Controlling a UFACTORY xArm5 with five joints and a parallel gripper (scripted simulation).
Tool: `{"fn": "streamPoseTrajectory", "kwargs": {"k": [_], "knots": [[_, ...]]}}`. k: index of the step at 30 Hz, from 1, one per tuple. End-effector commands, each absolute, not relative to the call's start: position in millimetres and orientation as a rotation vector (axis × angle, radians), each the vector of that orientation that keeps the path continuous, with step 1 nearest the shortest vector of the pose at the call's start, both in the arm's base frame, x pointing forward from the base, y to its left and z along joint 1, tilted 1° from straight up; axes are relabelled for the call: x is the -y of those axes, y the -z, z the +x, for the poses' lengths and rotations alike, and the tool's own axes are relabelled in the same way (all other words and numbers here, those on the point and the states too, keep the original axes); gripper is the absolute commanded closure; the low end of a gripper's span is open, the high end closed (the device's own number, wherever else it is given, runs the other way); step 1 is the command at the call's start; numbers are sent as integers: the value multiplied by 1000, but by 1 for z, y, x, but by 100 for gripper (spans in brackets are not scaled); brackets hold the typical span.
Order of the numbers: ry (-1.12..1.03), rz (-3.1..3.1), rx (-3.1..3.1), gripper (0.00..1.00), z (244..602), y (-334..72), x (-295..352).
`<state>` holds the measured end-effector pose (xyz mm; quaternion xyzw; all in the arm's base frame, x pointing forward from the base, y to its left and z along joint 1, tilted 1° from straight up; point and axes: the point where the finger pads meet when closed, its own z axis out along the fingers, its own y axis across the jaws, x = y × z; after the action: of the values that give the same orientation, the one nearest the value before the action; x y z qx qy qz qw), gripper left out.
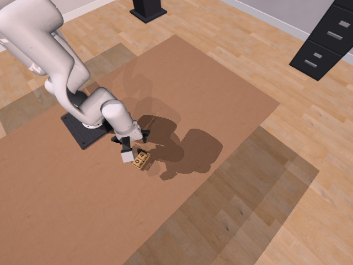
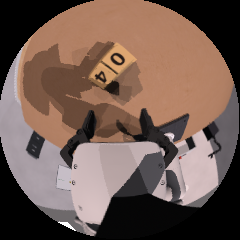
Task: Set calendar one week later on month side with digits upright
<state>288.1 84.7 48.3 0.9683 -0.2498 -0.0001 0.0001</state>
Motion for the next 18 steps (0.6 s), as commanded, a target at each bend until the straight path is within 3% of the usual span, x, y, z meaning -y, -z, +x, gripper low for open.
{"fn": "streamPoseTrajectory", "kwargs": {"k": [1, 18], "knots": [[-2, 3043, 785, 0, 289, -54, -85], [0, 3042, 785, 0, 279, -55, -117]]}}
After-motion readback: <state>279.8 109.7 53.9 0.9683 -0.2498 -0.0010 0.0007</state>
